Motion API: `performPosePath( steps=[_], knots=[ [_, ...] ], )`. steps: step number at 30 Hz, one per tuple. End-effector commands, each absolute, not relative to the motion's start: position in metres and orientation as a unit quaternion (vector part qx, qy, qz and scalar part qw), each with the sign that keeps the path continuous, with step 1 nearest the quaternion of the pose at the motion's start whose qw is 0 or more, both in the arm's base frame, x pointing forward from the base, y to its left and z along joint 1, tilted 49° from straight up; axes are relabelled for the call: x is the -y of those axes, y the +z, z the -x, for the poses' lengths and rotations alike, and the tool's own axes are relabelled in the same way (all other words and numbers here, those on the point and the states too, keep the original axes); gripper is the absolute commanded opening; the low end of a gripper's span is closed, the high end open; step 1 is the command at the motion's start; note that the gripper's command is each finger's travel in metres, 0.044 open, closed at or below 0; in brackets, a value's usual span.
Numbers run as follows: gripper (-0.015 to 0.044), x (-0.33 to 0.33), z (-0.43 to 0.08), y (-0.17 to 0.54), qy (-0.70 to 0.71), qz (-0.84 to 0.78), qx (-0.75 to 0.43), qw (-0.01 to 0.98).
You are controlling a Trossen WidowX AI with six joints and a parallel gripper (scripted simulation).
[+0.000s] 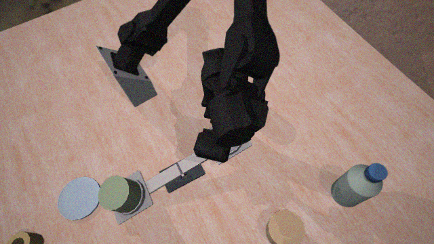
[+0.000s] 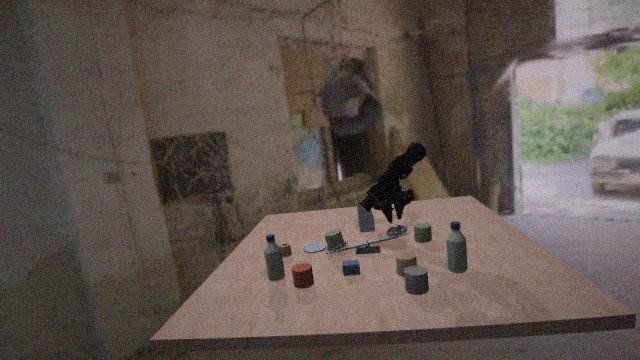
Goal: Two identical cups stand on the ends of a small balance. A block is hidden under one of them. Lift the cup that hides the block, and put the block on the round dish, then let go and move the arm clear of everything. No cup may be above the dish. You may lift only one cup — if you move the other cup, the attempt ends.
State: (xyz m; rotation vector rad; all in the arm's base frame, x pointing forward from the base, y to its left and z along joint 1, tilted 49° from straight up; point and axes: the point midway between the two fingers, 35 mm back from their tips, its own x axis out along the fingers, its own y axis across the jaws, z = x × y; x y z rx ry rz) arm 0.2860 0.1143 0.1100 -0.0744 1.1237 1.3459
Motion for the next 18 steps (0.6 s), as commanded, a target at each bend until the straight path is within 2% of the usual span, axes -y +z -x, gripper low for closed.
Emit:
performPosePath(
  steps=[1,18],
  knots=[
    [0.0260,-0.119,-0.284,0.105,0.590,0.028,-0.494,0.638],
    [0.0260,-0.139,-0.279,0.087,0.590,0.028,-0.494,0.638]
  ],
)
